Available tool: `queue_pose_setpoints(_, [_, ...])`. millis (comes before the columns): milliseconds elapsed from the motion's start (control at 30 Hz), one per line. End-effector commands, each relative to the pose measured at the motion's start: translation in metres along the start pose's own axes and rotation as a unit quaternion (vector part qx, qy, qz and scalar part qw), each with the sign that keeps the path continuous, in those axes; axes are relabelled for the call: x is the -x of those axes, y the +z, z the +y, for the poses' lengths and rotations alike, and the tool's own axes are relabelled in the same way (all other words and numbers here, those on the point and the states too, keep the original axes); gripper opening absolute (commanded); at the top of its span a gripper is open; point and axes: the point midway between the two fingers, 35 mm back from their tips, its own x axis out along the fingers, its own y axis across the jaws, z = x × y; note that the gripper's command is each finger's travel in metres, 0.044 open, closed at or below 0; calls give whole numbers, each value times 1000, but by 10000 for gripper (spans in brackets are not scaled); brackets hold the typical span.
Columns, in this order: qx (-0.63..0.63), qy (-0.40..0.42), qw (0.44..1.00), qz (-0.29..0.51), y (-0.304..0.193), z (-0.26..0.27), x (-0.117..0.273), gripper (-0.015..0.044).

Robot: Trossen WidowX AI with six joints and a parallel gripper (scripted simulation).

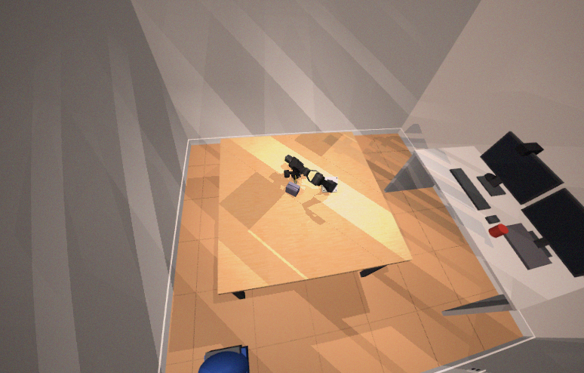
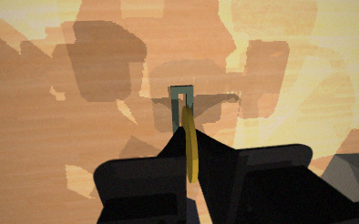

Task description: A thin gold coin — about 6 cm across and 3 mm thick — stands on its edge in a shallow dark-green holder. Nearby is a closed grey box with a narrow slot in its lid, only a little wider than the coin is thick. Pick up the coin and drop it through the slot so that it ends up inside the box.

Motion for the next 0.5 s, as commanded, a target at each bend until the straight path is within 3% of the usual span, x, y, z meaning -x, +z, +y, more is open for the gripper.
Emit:
queue_pose_setpoints(0, [2, 2, 1000, -3, 2, 2, 9, 0])
queue_pose_setpoints(467, [2, 2, 1000, -7, 4, 4, 44, 0])
